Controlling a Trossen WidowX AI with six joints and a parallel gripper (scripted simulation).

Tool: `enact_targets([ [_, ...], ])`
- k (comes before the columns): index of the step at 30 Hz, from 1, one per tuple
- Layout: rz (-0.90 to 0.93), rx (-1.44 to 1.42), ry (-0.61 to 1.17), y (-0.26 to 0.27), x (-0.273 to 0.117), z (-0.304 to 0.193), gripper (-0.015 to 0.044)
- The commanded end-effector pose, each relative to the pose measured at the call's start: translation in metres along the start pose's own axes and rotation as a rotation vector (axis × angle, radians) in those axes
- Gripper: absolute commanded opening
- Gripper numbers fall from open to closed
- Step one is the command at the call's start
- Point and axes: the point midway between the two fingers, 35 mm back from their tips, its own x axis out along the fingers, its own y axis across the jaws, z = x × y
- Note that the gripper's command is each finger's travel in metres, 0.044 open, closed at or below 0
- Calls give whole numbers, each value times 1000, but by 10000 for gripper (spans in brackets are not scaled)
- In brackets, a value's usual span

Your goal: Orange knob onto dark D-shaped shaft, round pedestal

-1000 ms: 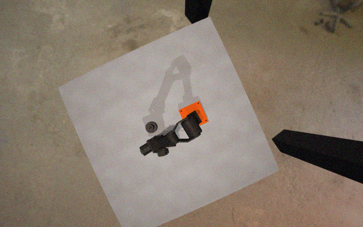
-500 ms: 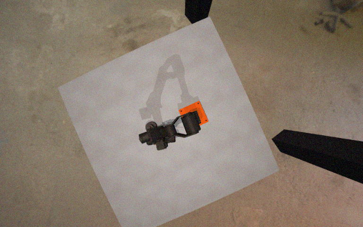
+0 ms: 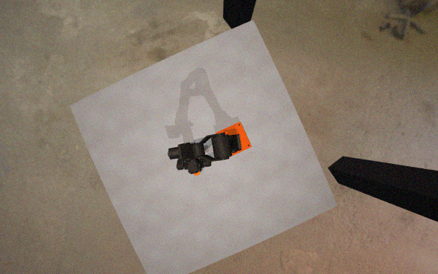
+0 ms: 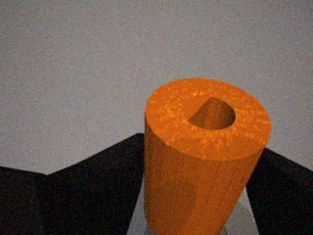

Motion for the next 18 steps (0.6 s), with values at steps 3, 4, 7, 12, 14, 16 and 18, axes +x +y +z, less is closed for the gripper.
enact_targets([
  [3,0,-1,0,0,0,0,207],
  [4,0,-1,0,0,0,0,234],
  [7,0,-1,0,0,0,0,260],
  [12,0,-1,0,0,0,0,260],
  [14,0,-1,0,0,0,0,260],
  [16,0,-1,0,0,0,0,260],
  [18,0,-1,0,0,0,0,260],
])
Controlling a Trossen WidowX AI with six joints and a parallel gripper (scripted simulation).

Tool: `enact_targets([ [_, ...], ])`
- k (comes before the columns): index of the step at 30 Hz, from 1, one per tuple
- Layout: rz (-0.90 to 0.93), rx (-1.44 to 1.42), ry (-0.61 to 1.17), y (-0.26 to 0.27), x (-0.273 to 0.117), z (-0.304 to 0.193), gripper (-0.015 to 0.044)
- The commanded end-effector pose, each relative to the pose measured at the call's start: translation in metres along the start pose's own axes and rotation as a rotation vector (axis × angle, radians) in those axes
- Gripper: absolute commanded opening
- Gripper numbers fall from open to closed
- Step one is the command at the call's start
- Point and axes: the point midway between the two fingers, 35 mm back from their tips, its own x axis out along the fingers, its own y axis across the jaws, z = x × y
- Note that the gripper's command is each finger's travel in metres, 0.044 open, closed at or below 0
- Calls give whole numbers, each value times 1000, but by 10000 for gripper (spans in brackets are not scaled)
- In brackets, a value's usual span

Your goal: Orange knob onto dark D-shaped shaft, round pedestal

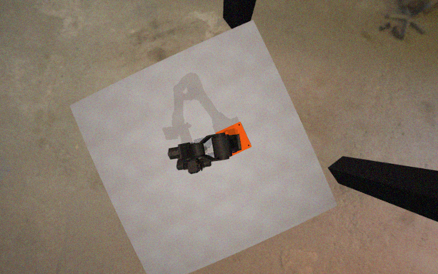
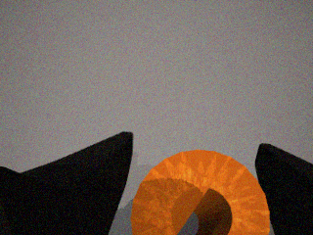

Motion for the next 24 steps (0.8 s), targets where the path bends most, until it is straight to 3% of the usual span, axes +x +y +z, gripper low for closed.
enact_targets([
  [1,0,1,-2,0,0,0,260],
  [11,0,1,-2,0,0,0,260],
  [18,0,1,-2,0,0,0,440],
  [24,0,1,-2,0,0,0,440],
])
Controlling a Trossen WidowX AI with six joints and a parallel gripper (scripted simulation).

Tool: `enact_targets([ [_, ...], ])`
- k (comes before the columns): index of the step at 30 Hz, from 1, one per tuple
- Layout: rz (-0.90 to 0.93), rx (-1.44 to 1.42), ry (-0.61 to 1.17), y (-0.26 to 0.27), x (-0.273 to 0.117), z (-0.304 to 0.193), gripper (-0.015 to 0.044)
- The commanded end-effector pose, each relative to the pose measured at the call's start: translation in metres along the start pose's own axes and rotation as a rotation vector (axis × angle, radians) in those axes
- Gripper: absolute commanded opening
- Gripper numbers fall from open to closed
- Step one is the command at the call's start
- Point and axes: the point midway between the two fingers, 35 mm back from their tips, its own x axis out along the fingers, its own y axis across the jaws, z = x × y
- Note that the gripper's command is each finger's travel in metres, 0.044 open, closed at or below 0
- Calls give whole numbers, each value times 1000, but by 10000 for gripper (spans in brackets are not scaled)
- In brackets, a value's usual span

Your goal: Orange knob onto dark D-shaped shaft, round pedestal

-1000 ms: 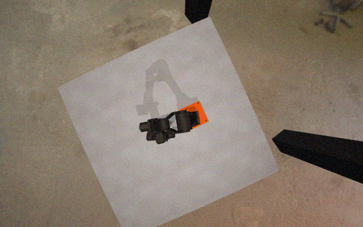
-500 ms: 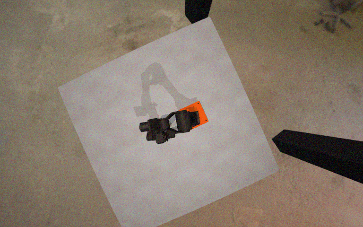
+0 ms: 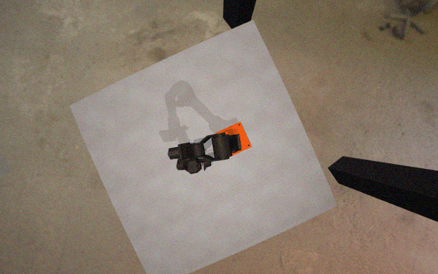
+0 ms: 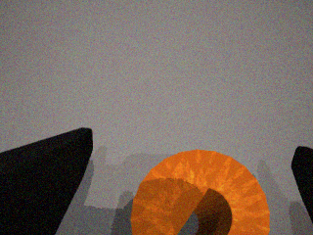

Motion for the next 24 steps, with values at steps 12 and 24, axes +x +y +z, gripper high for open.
enact_targets([
  [12,-1,-1,0,0,-55,59,440],
  [24,-1,-7,803,1,-71,73,440],
])
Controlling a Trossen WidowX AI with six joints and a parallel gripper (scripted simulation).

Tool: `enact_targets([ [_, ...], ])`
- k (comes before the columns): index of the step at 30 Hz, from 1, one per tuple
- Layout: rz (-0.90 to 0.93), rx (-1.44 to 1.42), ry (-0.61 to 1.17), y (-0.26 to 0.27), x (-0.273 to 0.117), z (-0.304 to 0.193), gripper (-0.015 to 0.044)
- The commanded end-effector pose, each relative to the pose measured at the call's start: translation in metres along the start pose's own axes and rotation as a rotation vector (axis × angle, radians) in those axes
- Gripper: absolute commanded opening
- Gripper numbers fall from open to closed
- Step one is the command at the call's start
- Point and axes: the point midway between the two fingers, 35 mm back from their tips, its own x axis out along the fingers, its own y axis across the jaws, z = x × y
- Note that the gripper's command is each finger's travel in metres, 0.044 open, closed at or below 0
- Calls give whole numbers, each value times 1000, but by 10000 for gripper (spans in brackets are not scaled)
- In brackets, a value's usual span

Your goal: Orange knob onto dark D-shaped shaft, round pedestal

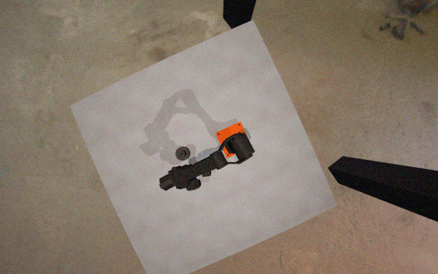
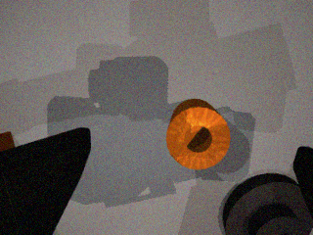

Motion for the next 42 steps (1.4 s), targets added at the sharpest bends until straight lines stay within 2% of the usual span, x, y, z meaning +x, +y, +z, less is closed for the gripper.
enact_targets([
  [1,-55,-4,190,-1,-14,2,440],
  [12,-61,57,188,-1,-14,2,440],
  [26,-172,1307,126,-3,-13,1,440],
  [42,-173,1322,124,-4,-6,1,440],
])
